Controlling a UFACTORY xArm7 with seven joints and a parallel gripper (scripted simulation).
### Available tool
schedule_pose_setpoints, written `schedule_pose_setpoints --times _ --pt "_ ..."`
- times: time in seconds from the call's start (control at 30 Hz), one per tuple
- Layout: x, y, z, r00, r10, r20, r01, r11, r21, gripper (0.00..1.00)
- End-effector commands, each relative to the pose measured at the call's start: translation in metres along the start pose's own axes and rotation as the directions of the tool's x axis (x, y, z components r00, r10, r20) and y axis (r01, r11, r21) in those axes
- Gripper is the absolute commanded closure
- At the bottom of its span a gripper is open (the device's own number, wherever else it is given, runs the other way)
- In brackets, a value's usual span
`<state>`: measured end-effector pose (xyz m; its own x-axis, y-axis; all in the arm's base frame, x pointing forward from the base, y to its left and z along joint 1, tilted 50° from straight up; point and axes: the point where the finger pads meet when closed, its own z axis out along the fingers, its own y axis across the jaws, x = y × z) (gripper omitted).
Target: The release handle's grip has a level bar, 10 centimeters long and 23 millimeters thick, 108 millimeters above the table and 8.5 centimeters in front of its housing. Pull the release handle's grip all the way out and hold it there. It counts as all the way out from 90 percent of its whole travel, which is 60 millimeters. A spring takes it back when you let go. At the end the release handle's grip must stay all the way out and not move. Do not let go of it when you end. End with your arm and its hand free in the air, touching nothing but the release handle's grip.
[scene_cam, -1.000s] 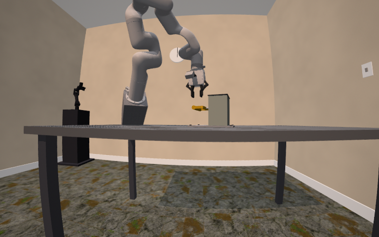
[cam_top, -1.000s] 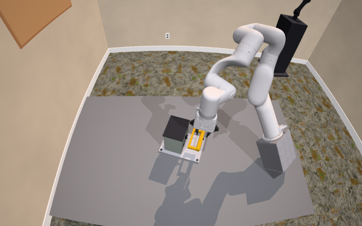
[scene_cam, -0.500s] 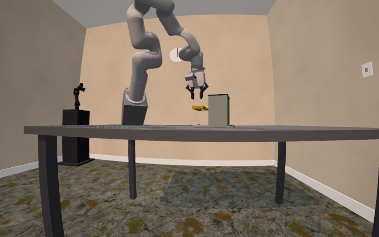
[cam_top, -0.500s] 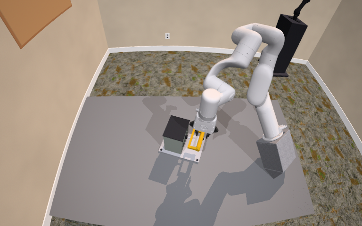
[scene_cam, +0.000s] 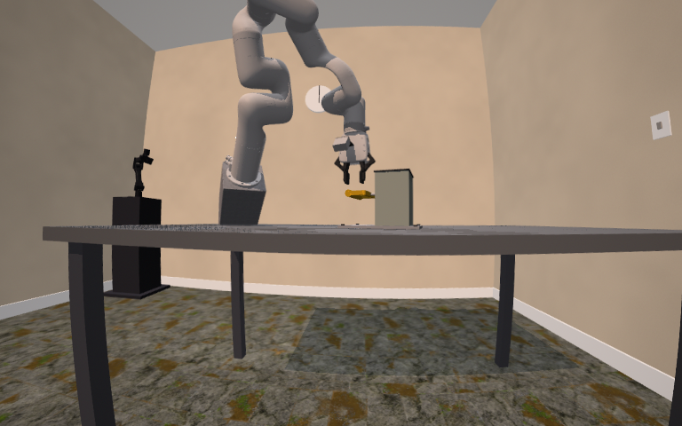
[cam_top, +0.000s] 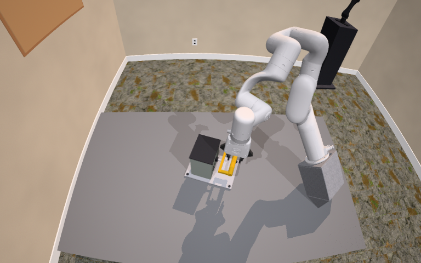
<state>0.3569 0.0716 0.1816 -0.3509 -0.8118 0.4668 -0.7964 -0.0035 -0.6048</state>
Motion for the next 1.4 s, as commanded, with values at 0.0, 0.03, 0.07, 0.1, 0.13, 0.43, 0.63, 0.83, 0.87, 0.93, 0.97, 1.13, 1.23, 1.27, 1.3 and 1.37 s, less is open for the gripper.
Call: schedule_pose_setpoints --times 0.0,0.03,0.07,0.1,0.13,0.43,0.63,0.83,0.87,0.93,0.97,1.13,1.23,1.27,1.3,1.37 --pt "-0.001 -0.001 0.004 1.0 0.0 0.002 0.0 1.0 0.003 0.5" --pt "-0.001 -0.001 0.005 1.0 0.0 0.002 0.0 1.0 0.003 0.5" --pt "-0.001 -0.001 0.006 1.0 0.0 0.002 0.0 1.0 0.003 0.5" --pt "-0.001 -0.001 0.007 1.0 0.0 0.002 0.0 1.0 0.003 0.5" --pt "-0.001 -0.001 0.009 1.0 0.0 0.002 0.0 1.0 0.003 0.5" --pt "-0.001 -0.001 0.014 1.0 0.0 0.002 0.0 1.0 0.003 0.5" --pt "-0.001 -0.001 0.017 1.0 0.0 0.002 0.0 1.0 0.003 0.5" --pt "-0.001 -0.001 0.017 1.0 0.0 0.002 0.0 1.0 0.003 0.5" --pt "-0.001 -0.001 0.017 1.0 0.0 0.002 0.0 1.0 0.003 0.5" --pt "-0.001 -0.001 0.017 1.0 0.0 0.002 0.0 1.0 0.003 0.5" --pt "-0.001 -0.001 0.017 1.0 0.0 0.002 0.0 1.0 0.003 0.5" --pt "-0.001 -0.001 0.017 1.0 0.0 0.002 0.0 1.0 0.003 0.5" --pt "-0.001 -0.001 0.017 1.0 0.0 0.002 0.0 1.0 0.003 0.5" --pt "-0.001 -0.001 0.017 1.0 0.0 0.002 0.0 1.0 0.003 0.5" --pt "-0.001 -0.001 0.017 1.0 0.0 0.002 0.0 1.0 0.003 0.5" --pt "-0.001 -0.001 0.017 1.0 0.0 0.002 0.0 1.0 0.003 0.5"
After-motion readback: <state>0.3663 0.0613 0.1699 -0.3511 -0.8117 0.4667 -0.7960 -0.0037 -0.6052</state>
